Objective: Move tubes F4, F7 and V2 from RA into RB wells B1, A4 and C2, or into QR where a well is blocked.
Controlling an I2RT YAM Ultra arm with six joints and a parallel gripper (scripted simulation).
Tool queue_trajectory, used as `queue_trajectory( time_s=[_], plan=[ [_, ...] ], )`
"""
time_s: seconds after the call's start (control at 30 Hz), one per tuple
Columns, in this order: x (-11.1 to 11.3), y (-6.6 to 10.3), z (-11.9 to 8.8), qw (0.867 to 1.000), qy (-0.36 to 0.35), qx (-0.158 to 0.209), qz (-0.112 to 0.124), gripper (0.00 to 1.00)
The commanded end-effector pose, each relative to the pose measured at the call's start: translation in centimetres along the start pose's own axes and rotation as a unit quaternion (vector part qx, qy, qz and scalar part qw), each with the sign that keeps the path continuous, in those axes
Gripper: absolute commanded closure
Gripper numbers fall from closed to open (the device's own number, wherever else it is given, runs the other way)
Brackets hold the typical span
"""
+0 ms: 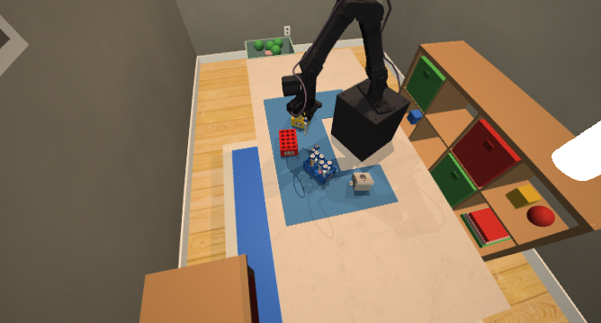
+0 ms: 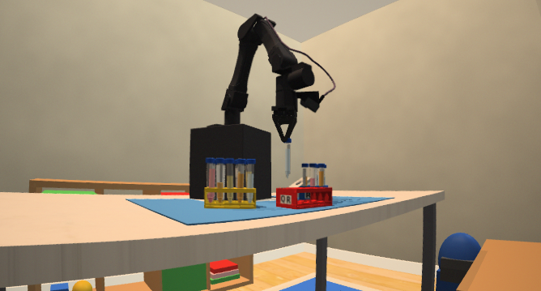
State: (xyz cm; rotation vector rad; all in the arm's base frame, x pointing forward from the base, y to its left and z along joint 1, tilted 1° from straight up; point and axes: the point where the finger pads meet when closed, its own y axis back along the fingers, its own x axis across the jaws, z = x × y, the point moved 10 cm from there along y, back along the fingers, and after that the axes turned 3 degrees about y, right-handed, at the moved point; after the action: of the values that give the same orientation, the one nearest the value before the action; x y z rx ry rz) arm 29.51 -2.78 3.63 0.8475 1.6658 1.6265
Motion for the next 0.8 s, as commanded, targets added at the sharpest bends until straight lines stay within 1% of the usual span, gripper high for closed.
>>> queue_trajectory(
  time_s=[0.0, 0.07, 0.1, 0.17, 0.23, 0.3, 0.4, 0.53, 0.6, 0.63, 0.77],
  plan=[
    [-0.6, 0.5, -1.1, 1.000, 0.007, -0.015, -0.008, 1.00],
    [-0.9, 0.7, -0.8, 0.999, -0.034, -0.019, -0.011, 1.00],
    [-1.4, 1.1, -0.3, 0.998, -0.051, -0.028, -0.017, 1.00],
    [-0.9, 1.1, 0.1, 0.997, -0.074, -0.028, -0.016, 1.00],
    [-1.0, 0.9, 0.0, 0.994, -0.108, -0.025, -0.015, 1.00],
    [-1.0, 0.9, 0.0, 0.994, -0.108, -0.025, -0.015, 1.00],
    [-1.0, 0.9, 0.0, 0.987, -0.158, -0.025, -0.014, 1.00],
    [-1.0, 0.9, 0.0, 0.975, -0.220, -0.025, -0.013, 1.00],
    [-1.0, 0.9, 0.0, 0.975, -0.220, -0.025, -0.013, 1.00],
    [-0.8, 0.5, -1.4, 0.973, -0.228, -0.015, -0.007, 1.00],
    [-1.1, 0.5, -2.7, 0.974, -0.226, -0.015, -0.007, 1.00]
  ],
)
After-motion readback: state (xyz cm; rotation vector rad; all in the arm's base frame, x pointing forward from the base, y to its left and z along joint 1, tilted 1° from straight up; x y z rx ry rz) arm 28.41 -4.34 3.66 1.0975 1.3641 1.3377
